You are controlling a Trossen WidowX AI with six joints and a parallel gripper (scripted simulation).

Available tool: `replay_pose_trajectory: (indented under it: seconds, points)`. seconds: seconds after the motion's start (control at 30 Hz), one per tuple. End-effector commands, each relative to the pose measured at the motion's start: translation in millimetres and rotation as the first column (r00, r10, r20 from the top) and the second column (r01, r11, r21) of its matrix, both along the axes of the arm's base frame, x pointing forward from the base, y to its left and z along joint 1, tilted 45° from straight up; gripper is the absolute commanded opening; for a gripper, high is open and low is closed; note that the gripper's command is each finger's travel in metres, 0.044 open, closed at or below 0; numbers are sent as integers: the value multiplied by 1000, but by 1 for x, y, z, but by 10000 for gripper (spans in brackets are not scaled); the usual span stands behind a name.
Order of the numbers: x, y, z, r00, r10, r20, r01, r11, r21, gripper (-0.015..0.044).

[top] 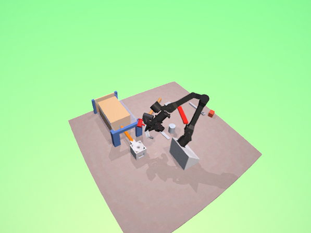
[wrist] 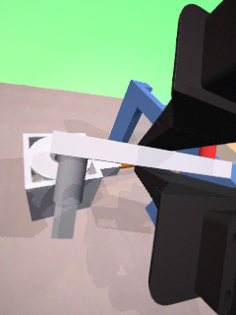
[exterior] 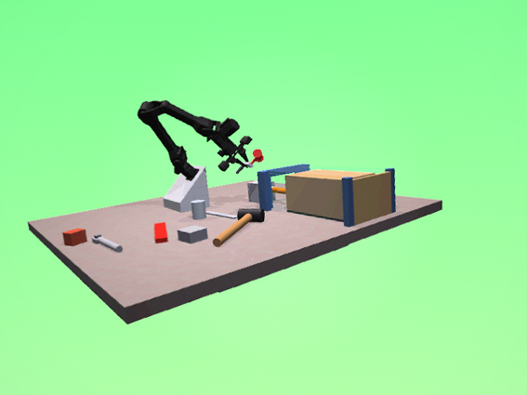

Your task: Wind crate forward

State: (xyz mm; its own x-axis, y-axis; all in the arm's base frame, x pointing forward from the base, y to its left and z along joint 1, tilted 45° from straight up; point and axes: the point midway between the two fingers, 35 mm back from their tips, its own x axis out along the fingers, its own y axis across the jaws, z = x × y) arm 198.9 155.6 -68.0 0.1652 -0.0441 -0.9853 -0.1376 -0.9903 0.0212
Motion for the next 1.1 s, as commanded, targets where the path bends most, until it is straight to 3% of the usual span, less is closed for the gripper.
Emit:
replay_pose_trajectory:
  seconds: [0.0,1.07]
  points:
    - [-1,0,1,1000,16,8,-17,997,76,0]
    - [-1,-2,0,993,79,92,-118,820,561,0]
